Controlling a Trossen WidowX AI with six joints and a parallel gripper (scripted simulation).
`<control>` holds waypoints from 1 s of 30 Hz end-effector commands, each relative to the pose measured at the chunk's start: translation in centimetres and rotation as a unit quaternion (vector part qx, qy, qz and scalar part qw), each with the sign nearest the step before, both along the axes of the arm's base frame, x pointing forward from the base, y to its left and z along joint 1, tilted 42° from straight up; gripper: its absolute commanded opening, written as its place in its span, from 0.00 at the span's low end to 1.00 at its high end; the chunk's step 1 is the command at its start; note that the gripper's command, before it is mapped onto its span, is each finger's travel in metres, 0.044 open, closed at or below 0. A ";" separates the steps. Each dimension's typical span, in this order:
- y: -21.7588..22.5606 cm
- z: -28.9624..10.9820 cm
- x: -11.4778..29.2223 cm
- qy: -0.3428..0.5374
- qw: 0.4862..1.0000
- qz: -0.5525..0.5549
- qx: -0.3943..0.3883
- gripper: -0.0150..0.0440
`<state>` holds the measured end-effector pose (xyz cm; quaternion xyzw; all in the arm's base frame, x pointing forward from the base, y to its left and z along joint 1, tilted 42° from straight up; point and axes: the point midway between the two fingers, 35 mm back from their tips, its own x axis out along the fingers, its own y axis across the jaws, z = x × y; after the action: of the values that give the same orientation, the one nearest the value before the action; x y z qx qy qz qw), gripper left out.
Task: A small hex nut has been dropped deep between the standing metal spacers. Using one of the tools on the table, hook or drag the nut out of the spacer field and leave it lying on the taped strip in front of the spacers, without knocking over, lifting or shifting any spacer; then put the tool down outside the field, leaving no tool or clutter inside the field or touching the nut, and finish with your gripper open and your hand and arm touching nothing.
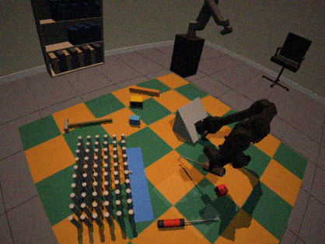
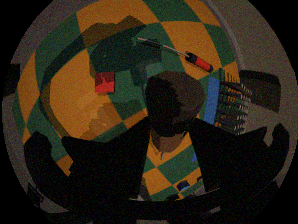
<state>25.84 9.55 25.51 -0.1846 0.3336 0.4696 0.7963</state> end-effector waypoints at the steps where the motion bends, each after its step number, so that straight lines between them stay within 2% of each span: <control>1: 0.5 1.1 -0.2 0.038 0.998 -0.043 0.037 0.25; 7: 1.2 2.2 -0.5 0.098 0.986 -0.099 0.086 0.25; 14: 0.5 4.2 -0.7 0.043 0.991 -0.089 0.088 0.25; 17: 0.9 4.4 -0.9 0.060 0.988 -0.097 0.101 0.25; 30: 3.7 6.3 -2.9 0.217 0.942 -0.168 0.193 0.25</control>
<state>23.55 12.55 31.12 0.0914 0.4080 0.4191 0.8060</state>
